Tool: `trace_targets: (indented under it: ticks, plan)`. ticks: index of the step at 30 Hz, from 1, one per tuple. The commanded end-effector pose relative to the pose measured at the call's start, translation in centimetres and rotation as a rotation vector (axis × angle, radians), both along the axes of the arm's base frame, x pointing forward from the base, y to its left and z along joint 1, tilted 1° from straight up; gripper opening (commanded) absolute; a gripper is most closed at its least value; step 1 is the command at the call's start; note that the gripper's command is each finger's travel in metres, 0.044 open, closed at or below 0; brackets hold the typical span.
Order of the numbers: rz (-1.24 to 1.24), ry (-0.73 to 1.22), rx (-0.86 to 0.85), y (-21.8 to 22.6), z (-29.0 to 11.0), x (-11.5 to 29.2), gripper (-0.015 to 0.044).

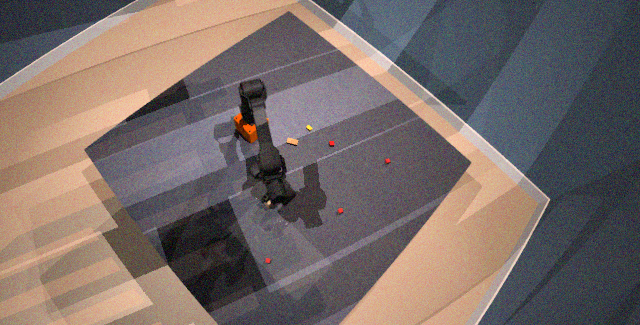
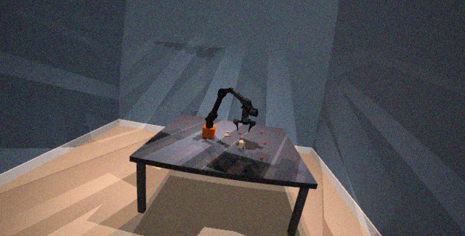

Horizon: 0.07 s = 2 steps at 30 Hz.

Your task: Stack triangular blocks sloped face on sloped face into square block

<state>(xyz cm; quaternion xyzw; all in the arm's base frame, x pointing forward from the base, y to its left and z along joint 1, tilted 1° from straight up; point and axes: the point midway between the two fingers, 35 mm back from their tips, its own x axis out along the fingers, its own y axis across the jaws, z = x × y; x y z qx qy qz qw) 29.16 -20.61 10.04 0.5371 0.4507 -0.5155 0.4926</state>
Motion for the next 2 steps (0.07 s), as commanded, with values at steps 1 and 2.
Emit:
trace_targets:
  ticks: [1,2]
  plan:
    - [0.0,-0.002,-0.001,-0.02,0.01,0.03,0.044]
    - [0.0,-0.002,-0.001,-0.02,0.01,0.03,0.044]
